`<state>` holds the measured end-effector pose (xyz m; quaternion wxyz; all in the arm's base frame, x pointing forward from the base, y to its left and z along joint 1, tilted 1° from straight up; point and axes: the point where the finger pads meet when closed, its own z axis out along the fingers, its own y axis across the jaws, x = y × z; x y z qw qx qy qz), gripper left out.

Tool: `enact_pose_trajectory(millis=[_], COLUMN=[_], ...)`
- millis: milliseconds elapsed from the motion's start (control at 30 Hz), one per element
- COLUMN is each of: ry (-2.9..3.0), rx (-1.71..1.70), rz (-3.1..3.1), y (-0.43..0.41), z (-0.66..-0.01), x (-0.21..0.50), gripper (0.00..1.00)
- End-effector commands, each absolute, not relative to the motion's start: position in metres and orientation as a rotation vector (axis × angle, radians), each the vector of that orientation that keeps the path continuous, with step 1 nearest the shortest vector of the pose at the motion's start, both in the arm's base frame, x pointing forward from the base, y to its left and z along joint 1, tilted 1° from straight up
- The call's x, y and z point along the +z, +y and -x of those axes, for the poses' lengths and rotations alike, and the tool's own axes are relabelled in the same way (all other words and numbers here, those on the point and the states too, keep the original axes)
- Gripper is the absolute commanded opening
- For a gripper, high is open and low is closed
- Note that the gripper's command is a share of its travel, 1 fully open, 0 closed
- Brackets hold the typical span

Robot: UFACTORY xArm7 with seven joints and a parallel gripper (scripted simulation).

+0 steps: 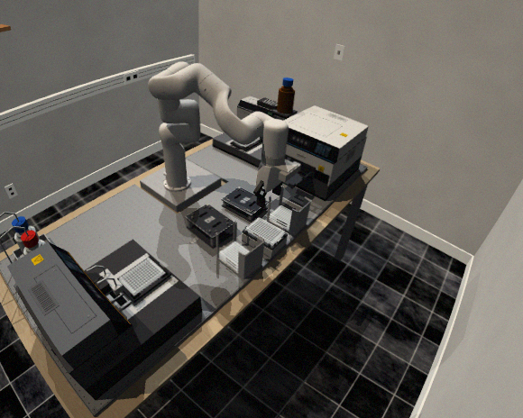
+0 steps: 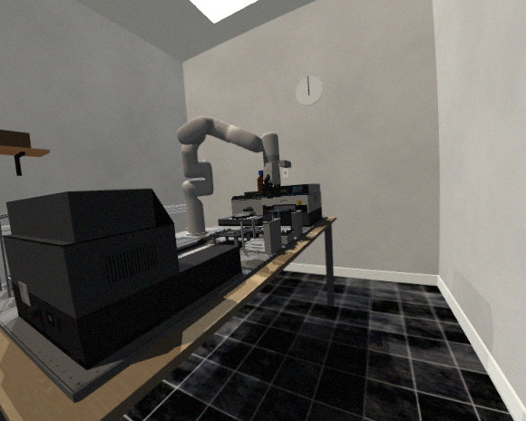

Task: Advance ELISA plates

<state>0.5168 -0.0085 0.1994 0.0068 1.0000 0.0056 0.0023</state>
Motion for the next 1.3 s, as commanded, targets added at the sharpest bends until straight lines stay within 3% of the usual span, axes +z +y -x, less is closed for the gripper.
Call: enact_pose_trajectory(millis=[0, 1267], ry=[0.018, 0.018], rx=[0.014, 0.014], rz=[-3.127, -3.127], y=[-0.008, -0.009], z=[-0.518, -0.518], x=[0.201, 0.166], gripper=[1.00, 1.00])
